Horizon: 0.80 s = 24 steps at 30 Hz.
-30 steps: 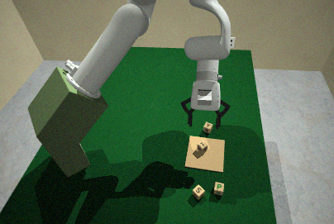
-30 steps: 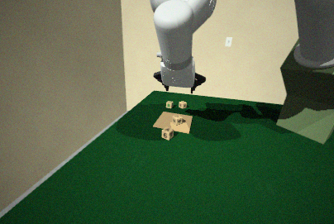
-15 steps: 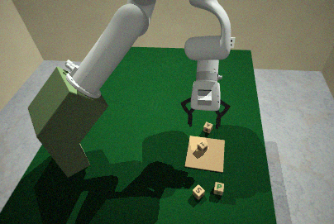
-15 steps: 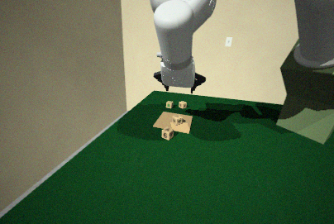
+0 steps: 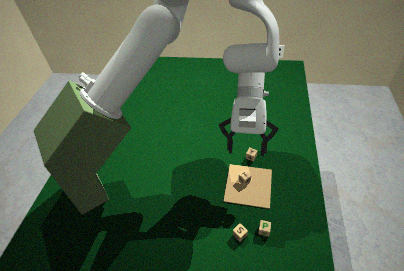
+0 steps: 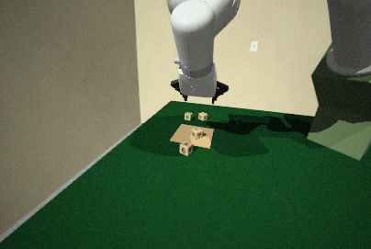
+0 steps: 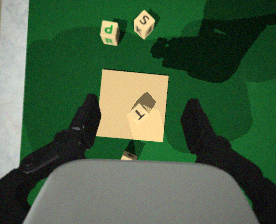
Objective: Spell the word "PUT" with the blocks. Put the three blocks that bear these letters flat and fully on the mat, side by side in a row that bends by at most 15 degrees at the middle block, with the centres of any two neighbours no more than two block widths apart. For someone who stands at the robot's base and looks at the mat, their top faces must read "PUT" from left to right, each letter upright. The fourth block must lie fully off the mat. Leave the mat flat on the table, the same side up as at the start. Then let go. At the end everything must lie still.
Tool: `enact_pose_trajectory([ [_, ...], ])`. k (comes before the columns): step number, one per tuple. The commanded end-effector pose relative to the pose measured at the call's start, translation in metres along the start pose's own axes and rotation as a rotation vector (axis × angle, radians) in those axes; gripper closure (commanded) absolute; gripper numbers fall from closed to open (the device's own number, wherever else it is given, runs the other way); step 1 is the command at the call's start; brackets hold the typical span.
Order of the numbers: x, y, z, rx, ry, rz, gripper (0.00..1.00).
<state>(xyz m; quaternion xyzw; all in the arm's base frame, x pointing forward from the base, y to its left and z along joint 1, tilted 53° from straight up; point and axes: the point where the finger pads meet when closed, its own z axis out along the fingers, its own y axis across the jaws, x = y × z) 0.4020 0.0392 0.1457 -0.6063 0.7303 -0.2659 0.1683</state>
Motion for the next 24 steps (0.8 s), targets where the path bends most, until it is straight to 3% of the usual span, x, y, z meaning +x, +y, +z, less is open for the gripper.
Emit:
enact_pose_trajectory([
  [1,0.0,-0.001,0.0,0.001,0.0,0.001,0.0],
  [11,0.001,-0.003,0.001,0.004,0.001,0.001,0.0],
  [15,0.019,-0.035,0.028,0.03,0.008,0.002,0.0],
  [23,0.028,-0.045,0.04,0.035,0.009,0.002,0.0],
  [24,0.04,-0.054,0.054,0.037,0.009,0.002,0.0],
])
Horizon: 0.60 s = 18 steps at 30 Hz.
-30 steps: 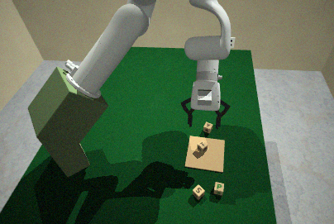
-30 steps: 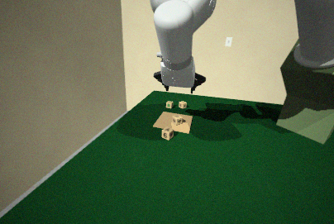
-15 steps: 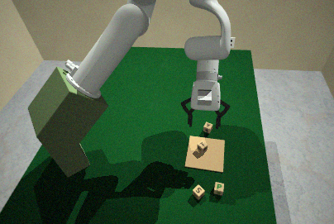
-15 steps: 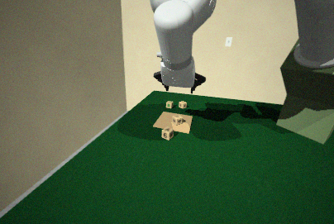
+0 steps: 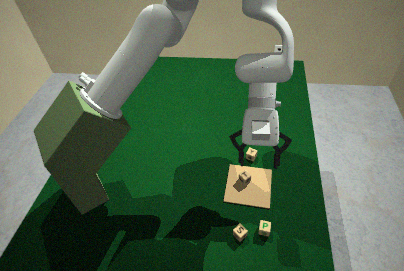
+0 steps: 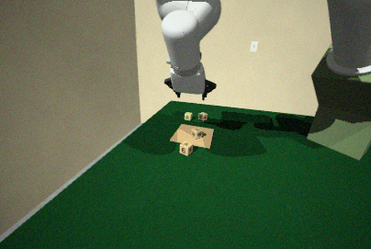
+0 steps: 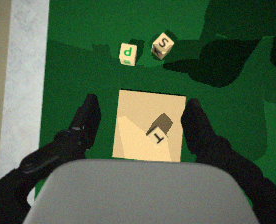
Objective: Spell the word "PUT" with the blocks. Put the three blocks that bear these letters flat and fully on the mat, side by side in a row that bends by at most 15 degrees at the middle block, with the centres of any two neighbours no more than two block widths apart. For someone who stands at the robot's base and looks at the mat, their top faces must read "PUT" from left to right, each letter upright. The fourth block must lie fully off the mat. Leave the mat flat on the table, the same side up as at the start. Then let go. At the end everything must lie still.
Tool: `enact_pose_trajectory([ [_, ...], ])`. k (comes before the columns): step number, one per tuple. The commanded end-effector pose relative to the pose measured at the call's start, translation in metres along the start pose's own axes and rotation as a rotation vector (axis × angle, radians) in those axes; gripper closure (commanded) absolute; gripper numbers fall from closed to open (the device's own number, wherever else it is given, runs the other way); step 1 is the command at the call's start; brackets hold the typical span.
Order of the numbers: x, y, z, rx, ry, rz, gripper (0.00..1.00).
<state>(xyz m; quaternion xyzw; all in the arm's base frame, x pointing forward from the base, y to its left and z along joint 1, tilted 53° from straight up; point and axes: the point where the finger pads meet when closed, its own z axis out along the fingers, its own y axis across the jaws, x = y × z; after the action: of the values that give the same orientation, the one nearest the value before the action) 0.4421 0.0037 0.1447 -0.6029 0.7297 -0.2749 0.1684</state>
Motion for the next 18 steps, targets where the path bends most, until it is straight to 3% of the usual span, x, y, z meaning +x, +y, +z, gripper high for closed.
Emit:
enact_pose_trajectory([
  [1,0.013,-0.018,0.025,0.022,-0.003,0.0,0.0],
  [5,0.013,-0.018,0.025,0.022,-0.003,0.0,0.0],
  [6,0.026,-0.025,0.04,0.02,-0.004,0.0,0.0],
  [11,0.026,-0.025,0.04,0.02,-0.004,0.0,0.0],
  [12,0.039,-0.029,0.054,0.015,-0.006,-0.001,0.0],
  [17,0.039,-0.029,0.054,0.015,-0.006,-0.001,0.0],
  [18,0.052,-0.03,0.067,0.007,-0.007,-0.001,0.0],
])
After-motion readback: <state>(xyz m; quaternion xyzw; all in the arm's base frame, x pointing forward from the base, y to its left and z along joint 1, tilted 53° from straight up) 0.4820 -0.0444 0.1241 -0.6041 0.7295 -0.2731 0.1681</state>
